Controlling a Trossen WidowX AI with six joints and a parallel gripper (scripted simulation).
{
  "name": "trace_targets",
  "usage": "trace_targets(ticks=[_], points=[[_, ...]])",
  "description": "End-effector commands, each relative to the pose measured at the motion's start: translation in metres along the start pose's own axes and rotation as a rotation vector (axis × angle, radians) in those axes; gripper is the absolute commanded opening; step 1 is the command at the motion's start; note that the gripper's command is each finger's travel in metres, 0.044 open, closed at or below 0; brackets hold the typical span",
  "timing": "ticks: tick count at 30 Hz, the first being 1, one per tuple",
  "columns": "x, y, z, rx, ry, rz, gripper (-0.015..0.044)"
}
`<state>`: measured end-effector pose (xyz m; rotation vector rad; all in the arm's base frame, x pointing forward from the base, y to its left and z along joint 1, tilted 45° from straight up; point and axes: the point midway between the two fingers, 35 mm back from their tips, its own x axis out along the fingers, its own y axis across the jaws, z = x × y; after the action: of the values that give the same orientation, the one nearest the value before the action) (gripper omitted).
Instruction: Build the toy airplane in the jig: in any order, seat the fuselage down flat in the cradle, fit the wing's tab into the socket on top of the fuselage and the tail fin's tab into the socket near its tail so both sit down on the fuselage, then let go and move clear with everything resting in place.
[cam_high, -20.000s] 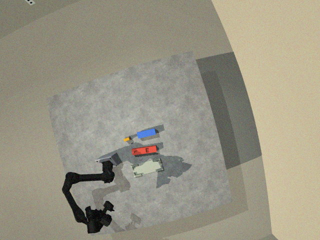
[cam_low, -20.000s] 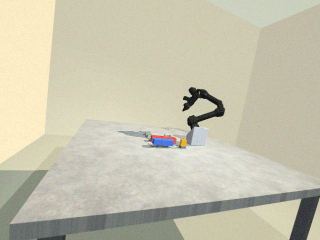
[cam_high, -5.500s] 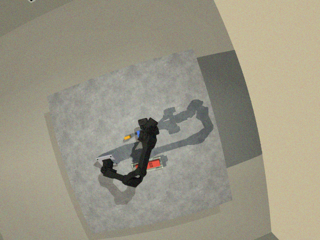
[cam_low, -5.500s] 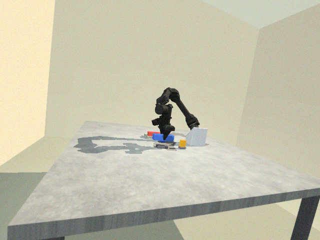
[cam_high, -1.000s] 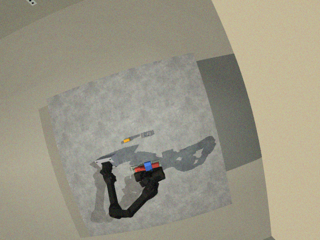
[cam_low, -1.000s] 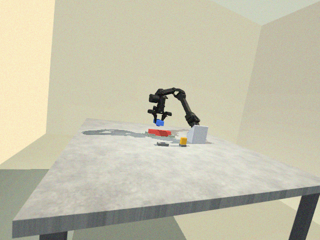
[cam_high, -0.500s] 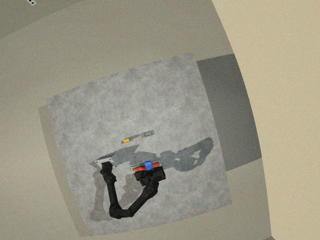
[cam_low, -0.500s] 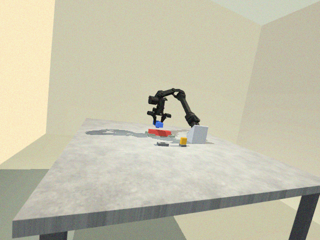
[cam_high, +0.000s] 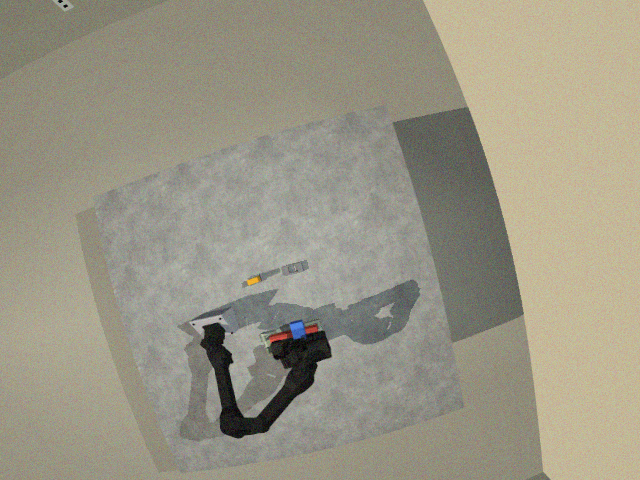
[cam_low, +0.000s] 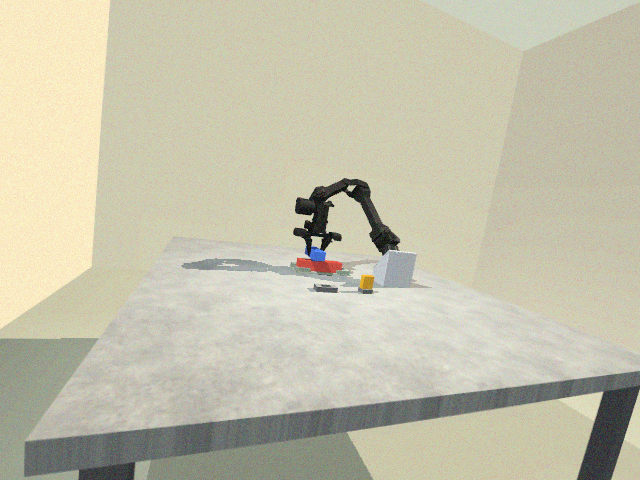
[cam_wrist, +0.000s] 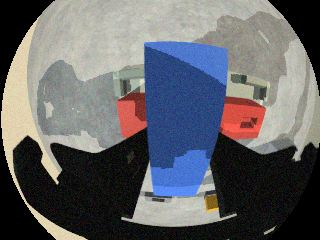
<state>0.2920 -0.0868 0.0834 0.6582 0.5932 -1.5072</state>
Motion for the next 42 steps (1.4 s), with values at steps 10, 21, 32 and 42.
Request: trace_targets(ticks=[10,21,32,42], points=[[0.0034,-0.0010,-0.0004,-0.007,-0.005,0.000,0.0195],[0.0042,-0.0013,-0.0010,-0.007,-0.005,0.000,0.0195],[0.0026,-0.0006,-0.0010,-0.005,-0.002,0.002,0.0109],[0.0026,-0.0006,-0.0010,-0.005,-0.002,0.002,0.0214]])
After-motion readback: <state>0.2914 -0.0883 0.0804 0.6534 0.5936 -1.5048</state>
